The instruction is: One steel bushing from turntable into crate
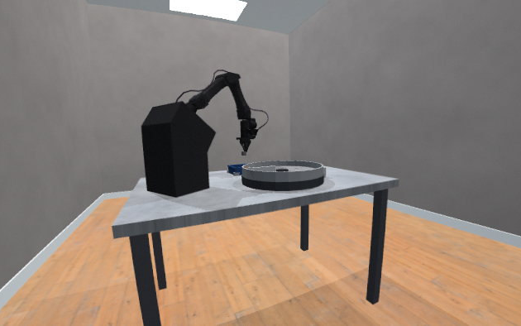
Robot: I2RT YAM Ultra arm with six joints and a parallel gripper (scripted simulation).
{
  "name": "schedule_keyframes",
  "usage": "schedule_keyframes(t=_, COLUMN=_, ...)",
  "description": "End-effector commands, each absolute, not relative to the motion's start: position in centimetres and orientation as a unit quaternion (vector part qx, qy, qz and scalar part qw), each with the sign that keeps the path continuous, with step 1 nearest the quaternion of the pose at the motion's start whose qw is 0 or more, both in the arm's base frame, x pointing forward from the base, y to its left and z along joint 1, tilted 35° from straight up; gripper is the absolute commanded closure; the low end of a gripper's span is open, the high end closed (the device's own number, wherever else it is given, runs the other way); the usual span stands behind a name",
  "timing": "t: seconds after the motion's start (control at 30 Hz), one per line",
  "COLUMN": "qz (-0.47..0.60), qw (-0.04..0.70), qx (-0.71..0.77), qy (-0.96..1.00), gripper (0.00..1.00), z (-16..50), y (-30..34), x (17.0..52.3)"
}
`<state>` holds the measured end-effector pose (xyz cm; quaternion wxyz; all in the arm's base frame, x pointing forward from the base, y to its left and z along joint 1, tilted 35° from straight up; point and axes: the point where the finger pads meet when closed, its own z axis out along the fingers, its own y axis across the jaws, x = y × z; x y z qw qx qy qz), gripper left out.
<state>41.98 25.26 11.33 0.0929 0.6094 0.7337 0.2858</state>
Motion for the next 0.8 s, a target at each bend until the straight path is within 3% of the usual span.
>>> schedule_keyframes(t=0.0, qz=0.297, qw=0.105, qx=0.610, qy=0.727, gripper=1.00, z=13.4, y=24.7, x=42.7)
schedule_keyframes(t=0.77, qz=0.298, qw=0.102, qx=0.610, qy=0.727, gripper=1.00, z=7.5, y=26.6, x=46.1)
